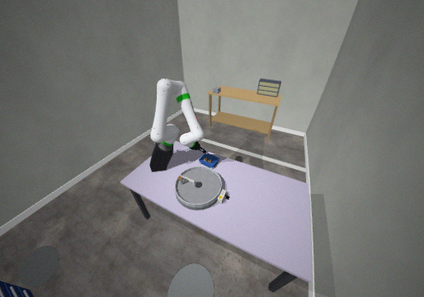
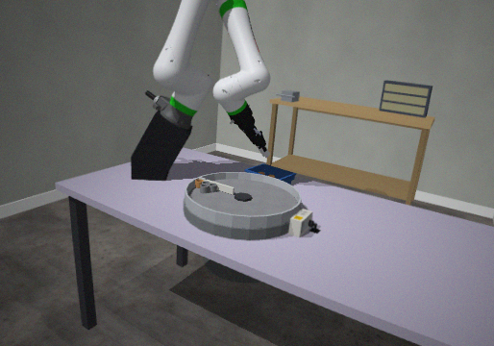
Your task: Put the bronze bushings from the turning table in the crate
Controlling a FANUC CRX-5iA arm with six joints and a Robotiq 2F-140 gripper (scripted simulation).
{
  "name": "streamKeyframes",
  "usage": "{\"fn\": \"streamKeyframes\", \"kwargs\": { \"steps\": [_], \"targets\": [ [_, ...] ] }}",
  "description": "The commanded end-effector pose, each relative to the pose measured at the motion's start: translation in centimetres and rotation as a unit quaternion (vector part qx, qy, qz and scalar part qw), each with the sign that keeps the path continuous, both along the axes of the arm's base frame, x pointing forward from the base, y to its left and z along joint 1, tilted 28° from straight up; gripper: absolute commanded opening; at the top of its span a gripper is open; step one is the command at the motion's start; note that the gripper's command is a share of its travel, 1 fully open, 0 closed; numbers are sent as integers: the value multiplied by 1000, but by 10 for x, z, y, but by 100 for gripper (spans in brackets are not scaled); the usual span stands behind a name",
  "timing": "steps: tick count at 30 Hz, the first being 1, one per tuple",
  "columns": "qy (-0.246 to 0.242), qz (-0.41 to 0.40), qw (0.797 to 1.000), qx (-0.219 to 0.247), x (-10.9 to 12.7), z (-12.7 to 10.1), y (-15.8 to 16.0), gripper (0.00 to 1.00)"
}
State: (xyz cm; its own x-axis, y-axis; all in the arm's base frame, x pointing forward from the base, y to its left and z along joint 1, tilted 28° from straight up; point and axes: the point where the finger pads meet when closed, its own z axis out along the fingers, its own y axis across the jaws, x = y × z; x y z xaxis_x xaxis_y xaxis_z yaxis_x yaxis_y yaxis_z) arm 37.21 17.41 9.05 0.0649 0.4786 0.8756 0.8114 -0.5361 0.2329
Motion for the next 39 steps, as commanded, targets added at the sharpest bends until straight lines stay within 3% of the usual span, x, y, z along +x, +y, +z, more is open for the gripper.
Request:
{"fn": "streamKeyframes", "kwargs": {
  "steps": [1,22,39],
  "targets": [
    [0,0,1000,0,0,0,0,7],
    [2,-5,1000,2,-1,-2,-5,6],
    [16,-59,998,26,-18,-24,-61,6]
  ]
}}
